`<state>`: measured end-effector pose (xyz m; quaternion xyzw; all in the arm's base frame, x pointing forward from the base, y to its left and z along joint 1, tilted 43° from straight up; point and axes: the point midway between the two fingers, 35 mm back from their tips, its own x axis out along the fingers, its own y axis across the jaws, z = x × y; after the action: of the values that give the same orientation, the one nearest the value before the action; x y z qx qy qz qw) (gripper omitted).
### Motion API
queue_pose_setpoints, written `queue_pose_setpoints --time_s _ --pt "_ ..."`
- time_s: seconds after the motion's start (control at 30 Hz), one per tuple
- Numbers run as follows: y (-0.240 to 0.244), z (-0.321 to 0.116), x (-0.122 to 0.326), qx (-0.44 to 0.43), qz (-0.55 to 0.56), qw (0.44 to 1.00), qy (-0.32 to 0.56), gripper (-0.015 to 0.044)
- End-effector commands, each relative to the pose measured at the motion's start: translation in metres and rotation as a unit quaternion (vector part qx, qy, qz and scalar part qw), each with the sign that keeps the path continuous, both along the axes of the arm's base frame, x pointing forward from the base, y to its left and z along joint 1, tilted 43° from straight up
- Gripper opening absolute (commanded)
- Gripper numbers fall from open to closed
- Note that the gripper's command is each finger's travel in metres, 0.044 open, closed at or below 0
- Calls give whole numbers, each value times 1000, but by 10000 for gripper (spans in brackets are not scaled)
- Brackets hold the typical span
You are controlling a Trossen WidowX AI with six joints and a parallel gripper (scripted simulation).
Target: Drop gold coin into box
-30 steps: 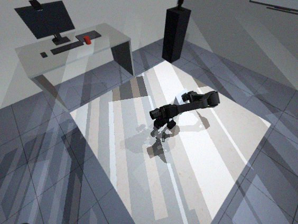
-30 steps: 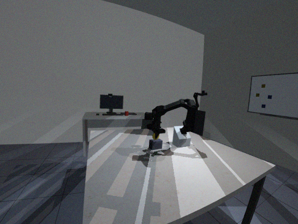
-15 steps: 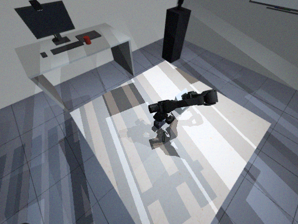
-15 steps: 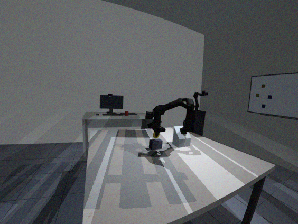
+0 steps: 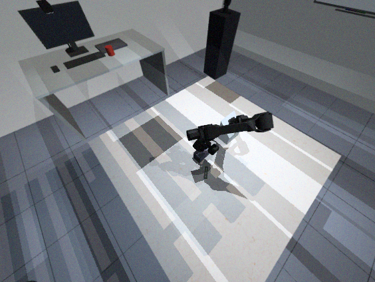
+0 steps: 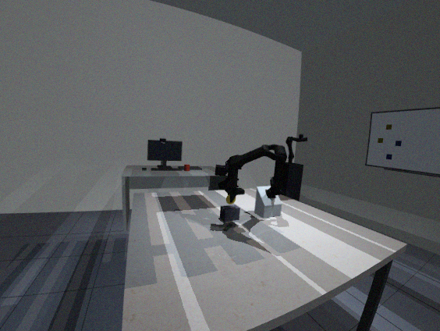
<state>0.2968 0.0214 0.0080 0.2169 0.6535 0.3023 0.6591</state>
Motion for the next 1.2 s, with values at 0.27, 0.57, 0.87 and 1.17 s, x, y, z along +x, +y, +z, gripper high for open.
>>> queue_pose_setpoints --time_s 0.27,0.57,0.87,1.17 --pt "-3 -3 -3 0 0 1000 -1 0" --pt "-3 -3 -2 1 0 1000 0 0" --pt "-2 -4 -2 2 0 1000 0 0" --pt "2 -8 -2 2 -2 1000 2 0"
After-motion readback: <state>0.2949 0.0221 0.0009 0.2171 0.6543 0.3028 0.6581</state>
